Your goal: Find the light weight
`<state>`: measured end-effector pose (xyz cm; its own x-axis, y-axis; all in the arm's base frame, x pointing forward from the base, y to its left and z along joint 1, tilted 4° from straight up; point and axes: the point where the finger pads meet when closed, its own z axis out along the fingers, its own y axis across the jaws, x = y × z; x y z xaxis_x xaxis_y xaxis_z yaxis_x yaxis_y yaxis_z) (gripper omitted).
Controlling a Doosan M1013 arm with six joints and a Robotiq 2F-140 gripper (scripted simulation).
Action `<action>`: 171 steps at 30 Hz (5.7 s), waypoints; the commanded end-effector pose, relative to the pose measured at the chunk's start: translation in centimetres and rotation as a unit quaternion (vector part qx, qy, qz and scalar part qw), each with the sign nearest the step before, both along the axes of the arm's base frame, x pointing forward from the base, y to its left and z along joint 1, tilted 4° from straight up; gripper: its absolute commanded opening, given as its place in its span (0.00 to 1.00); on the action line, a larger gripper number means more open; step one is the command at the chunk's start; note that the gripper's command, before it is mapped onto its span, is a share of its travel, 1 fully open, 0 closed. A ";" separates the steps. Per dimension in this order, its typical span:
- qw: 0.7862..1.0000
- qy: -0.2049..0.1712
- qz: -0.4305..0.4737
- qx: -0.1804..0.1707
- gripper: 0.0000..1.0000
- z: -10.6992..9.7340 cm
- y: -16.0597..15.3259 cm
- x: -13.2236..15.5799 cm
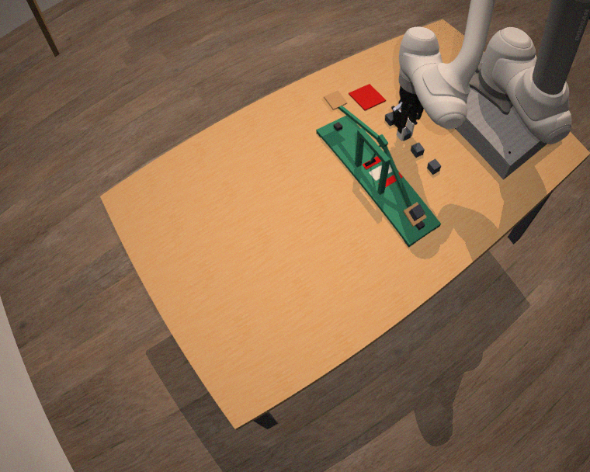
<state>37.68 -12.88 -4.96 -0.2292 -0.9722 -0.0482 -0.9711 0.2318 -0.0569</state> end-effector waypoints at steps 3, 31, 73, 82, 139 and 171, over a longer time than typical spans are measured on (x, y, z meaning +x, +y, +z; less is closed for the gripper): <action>1.000 -0.001 0.001 0.001 0.24 -0.3 0.2 -0.1; 1.000 -0.001 0.001 0.001 0.24 0.7 0.2 -0.1; 1.000 -0.001 0.012 0.000 0.24 10.5 -4.0 -1.6; 1.000 -0.001 0.012 0.000 0.24 17.9 -11.5 -3.6; 1.000 -0.001 0.012 0.000 0.24 17.8 -17.5 12.4; 1.000 -0.001 0.012 0.000 0.24 14.9 -17.4 12.7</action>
<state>50.26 -30.46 10.40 -0.2070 -0.9772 -0.0474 -0.9761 0.2096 -0.0580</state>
